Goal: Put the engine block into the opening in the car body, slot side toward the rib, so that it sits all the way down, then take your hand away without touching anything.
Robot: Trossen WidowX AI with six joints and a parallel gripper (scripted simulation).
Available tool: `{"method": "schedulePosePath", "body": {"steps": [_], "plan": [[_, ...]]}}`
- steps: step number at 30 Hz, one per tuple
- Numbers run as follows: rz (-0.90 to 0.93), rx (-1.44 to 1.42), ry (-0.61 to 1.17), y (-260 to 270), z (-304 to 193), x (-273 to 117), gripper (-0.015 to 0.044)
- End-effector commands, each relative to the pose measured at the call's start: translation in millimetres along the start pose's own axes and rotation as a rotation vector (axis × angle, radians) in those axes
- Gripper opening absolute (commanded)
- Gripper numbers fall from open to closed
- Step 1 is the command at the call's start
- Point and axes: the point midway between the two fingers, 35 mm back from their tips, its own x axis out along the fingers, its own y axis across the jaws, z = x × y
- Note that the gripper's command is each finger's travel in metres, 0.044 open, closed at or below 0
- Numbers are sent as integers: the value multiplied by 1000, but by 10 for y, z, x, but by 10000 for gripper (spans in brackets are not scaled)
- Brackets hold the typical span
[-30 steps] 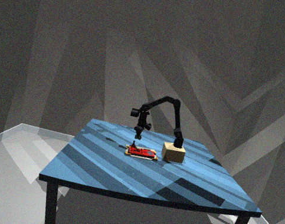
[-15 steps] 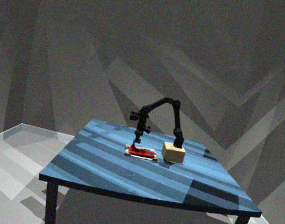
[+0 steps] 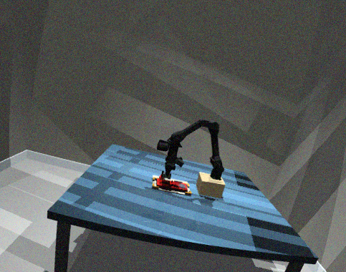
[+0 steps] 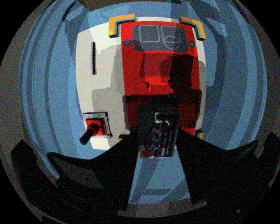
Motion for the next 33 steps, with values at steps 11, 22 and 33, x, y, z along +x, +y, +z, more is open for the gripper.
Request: {"method": "schedulePosePath", "body": {"steps": [11, 22, 33], "plan": [[3, -43, -4, -166, 23, 78, 131], [3, -43, -4, -166, 24, 79, 158], [3, -25, -3, -161, 14, 80, 158]]}}
